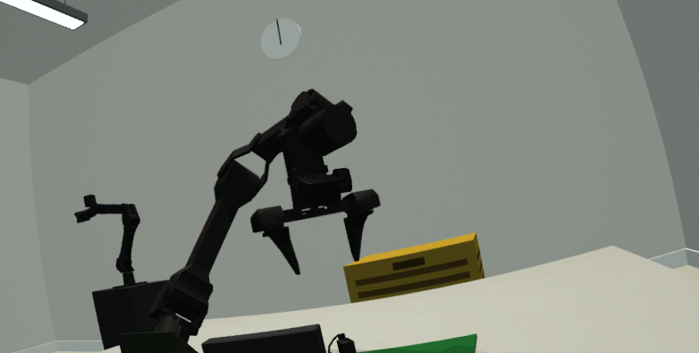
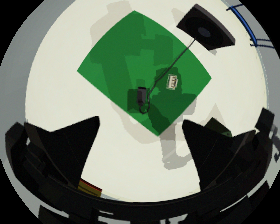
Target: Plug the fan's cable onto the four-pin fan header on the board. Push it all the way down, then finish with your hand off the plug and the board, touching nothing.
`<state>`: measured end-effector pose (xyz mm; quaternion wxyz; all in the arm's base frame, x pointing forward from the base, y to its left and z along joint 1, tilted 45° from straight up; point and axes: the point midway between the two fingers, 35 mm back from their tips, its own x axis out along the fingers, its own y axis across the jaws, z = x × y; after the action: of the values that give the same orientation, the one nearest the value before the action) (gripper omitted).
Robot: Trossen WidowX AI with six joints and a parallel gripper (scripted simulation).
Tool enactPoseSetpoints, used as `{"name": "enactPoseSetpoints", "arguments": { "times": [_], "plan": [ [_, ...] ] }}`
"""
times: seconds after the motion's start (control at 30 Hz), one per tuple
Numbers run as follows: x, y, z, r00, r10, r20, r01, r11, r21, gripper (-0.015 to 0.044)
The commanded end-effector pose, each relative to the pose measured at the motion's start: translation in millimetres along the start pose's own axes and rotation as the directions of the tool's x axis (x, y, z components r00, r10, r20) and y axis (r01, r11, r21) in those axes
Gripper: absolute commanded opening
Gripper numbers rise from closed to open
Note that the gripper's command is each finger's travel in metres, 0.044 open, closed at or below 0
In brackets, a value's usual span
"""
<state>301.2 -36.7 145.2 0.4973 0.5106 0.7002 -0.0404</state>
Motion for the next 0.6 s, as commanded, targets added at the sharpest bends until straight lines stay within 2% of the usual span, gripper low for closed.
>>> {"name": "enactPoseSetpoints", "arguments": {
  "times": [0.0,0.17,0.4,0.57],
  "plan": [
    [-7,-1,13,1.0,0.001,-0.002,-0.001,1.0,0.005,0.044],
    [7,0,14,1.0,0.001,-0.007,-0.001,1.0,0.012,0.044],
    [85,0,10,0.999,-0.002,-0.045,0.004,0.999,0.051,0.044],
    [93,-1,9,0.999,-0.003,-0.05,0.005,0.998,0.055,0.044]
  ]
}}
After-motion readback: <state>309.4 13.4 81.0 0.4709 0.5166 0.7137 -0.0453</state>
